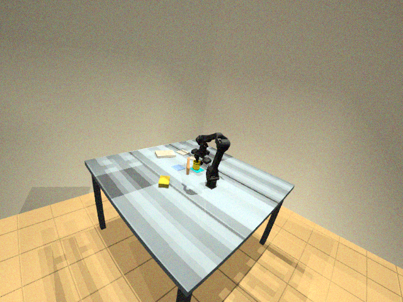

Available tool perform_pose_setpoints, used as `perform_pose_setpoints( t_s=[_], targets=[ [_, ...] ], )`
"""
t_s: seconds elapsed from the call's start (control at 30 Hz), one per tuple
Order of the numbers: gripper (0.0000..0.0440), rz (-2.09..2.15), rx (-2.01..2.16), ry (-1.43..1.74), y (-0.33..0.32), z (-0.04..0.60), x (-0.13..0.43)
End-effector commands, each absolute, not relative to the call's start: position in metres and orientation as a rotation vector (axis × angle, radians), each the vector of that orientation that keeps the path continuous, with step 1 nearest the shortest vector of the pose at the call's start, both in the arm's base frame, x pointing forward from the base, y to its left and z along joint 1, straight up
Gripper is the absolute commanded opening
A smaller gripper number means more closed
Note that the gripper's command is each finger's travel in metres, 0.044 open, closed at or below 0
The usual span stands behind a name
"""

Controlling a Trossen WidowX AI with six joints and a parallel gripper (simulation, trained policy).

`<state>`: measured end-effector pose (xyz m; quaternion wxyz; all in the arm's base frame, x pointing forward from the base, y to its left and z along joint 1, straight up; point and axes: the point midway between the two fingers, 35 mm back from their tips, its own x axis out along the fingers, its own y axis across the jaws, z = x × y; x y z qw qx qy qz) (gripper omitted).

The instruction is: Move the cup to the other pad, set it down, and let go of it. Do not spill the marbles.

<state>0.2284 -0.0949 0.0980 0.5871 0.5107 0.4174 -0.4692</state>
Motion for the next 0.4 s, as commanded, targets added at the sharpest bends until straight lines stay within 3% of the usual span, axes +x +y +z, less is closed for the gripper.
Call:
perform_pose_setpoints(
  t_s=[0.0, 0.37],
  targets=[
    [0.0224, -1.084, 1.212, 0.949, -0.094, 0.104, 0.226],
    [0.0295, -1.058, 1.263, 0.857, -0.097, 0.132, 0.221]
  ],
)
